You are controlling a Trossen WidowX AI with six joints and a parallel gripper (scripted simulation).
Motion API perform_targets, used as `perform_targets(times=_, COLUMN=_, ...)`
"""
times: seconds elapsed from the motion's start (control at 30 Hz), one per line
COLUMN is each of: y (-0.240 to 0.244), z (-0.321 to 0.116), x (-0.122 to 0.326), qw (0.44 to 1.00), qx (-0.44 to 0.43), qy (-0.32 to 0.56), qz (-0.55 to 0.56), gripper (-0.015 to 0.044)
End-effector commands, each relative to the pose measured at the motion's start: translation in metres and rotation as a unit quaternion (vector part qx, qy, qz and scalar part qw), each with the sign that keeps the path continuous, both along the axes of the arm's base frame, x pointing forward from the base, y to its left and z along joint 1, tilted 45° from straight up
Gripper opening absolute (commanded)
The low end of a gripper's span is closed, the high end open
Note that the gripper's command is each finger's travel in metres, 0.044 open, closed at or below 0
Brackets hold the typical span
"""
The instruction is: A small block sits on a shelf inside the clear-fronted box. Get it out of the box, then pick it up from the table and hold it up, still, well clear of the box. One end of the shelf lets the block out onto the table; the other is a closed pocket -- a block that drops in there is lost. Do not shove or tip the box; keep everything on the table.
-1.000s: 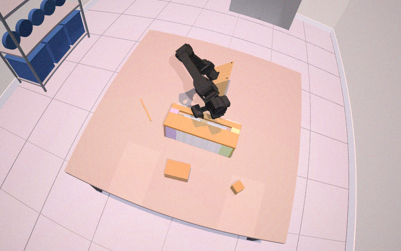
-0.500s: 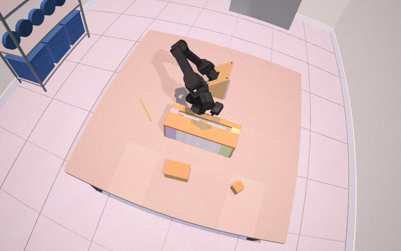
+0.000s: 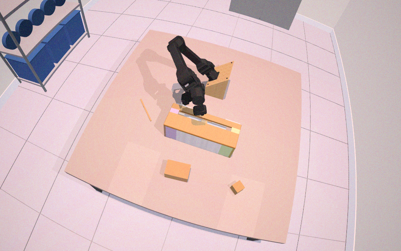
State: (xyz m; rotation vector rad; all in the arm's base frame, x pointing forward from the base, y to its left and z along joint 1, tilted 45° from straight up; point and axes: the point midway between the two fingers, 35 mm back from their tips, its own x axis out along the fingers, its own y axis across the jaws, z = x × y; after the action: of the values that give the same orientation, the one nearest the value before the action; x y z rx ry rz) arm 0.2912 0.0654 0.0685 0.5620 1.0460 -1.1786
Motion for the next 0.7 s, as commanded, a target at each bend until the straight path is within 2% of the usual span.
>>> perform_targets(times=0.0, y=-0.0043, z=0.0064, x=-0.0066, qw=0.984, qx=0.029, qy=-0.086, qz=-0.153, gripper=0.0400)
perform_targets(times=0.67, y=-0.0125, z=-0.0023, x=-0.0045, qw=0.984, qx=0.030, qy=-0.086, qz=-0.153, gripper=0.0400)
